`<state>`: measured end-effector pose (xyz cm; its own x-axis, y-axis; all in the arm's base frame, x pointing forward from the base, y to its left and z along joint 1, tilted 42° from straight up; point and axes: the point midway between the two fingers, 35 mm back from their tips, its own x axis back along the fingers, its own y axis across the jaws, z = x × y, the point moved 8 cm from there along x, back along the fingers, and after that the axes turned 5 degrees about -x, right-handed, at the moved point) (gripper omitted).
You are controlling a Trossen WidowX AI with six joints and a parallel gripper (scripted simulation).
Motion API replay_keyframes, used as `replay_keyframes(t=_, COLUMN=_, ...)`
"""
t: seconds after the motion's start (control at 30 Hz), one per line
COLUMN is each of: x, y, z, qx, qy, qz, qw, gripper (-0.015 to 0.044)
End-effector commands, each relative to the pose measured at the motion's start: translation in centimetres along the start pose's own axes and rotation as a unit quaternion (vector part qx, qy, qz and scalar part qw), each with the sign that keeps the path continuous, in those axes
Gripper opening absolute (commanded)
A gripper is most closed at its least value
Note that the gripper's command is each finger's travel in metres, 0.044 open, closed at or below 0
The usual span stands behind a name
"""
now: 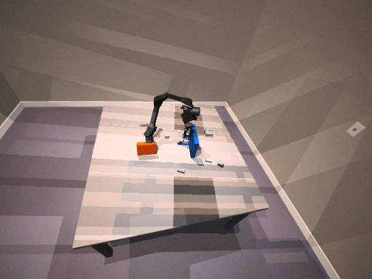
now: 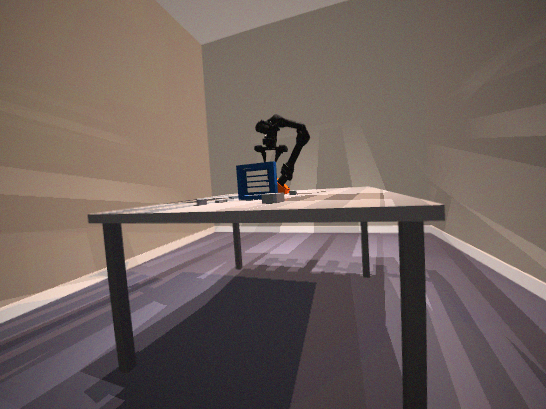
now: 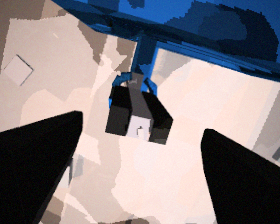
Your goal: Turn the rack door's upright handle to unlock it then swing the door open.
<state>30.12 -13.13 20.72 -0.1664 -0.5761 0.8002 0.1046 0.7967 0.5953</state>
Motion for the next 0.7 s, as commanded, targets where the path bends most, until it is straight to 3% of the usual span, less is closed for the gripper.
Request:
replay_keyframes(t=0.0, x=0.5, y=-0.8, z=-0.1, qx=-0.021, qy=0.014, qz=-0.031, qw=0.999, gripper=0.0292)
replay_keyframes(t=0.67, x=-1.5, y=-1.2, z=-0.4, qx=-0.048, qy=0.042, qz=-0.052, qw=0.997, gripper=0.0292)
